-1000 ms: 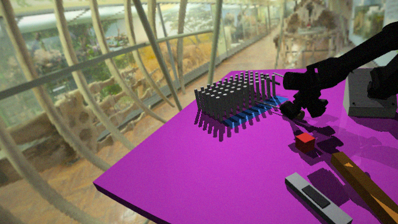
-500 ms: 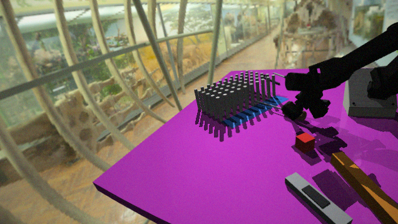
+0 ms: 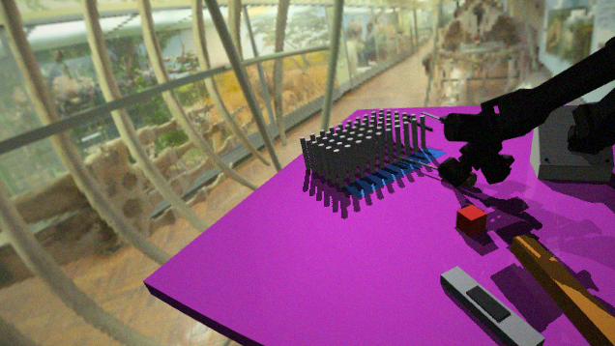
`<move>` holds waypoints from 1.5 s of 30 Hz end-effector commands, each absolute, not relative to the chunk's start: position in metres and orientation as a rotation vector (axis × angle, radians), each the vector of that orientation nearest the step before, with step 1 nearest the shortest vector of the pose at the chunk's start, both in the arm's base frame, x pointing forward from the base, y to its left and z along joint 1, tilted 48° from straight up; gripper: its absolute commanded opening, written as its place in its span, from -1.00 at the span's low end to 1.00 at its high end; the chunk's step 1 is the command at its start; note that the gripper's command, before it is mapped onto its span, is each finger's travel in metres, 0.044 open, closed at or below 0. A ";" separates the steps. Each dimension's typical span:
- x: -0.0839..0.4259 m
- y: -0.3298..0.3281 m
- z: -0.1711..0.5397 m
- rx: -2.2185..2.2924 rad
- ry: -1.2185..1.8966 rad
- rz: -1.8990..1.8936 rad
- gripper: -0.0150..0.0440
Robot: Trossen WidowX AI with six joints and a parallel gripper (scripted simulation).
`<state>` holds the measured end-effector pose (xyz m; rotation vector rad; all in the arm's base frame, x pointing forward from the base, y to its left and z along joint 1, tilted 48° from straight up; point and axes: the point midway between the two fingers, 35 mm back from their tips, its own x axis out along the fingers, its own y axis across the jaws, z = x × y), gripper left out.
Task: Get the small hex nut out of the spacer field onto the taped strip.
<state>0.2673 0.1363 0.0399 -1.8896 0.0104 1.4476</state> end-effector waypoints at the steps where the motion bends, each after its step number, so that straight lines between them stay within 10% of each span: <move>1: 0.266 0.136 0.040 -1.891 0.021 1.445 -0.49; 45: 0.256 0.127 0.060 -1.894 0.017 1.443 -0.49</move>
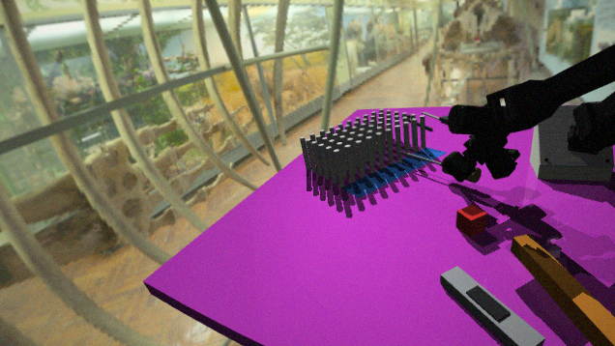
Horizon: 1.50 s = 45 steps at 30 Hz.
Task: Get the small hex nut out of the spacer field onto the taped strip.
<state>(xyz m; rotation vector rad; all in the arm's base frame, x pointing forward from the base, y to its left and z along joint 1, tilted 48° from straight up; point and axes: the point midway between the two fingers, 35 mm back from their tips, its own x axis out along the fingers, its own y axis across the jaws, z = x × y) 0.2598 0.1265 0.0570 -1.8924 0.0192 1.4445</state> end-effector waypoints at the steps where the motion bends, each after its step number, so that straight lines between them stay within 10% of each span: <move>1: 0.254 0.127 0.062 -1.894 0.017 1.443 -0.49; 45: 0.254 0.039 0.148 -1.831 0.101 1.438 -0.49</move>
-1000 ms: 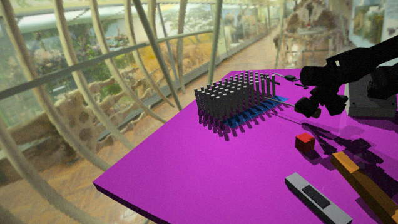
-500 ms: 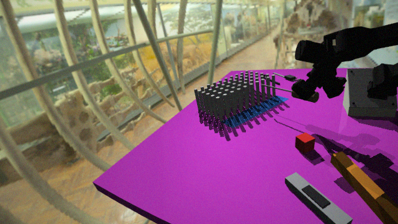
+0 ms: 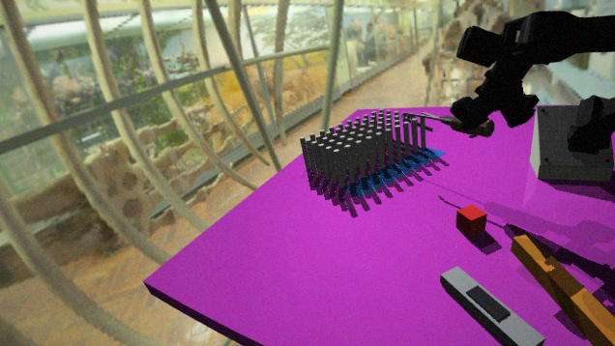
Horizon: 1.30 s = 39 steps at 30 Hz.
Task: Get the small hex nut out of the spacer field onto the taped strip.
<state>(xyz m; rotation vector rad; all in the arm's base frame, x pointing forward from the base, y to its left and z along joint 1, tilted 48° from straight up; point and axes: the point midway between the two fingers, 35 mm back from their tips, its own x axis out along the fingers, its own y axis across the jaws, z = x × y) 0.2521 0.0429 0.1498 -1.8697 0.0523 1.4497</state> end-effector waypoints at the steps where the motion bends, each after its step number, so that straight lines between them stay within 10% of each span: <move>1: 0.256 0.036 0.147 -1.805 0.129 1.429 -0.49; 39: 0.281 -0.084 0.108 -0.963 0.906 0.946 -0.49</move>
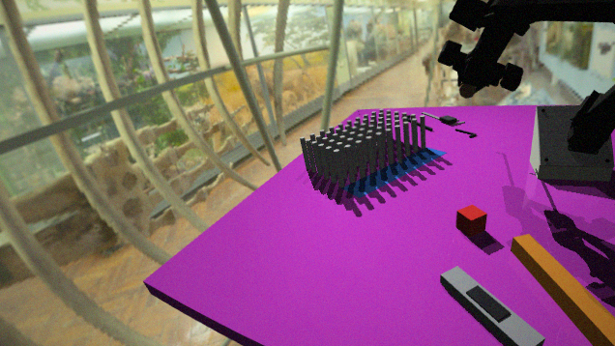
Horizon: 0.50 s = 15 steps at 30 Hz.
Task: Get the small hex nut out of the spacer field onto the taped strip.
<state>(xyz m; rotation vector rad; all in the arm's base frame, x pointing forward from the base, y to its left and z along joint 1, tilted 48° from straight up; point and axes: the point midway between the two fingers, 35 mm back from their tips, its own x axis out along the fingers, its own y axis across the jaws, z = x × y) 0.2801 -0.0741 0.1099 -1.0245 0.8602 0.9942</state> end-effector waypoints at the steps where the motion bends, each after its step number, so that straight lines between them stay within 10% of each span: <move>1: 0.281 -0.087 0.107 -0.934 0.923 0.928 -0.49; 15: 0.276 -0.130 0.089 -0.522 1.116 0.668 -0.49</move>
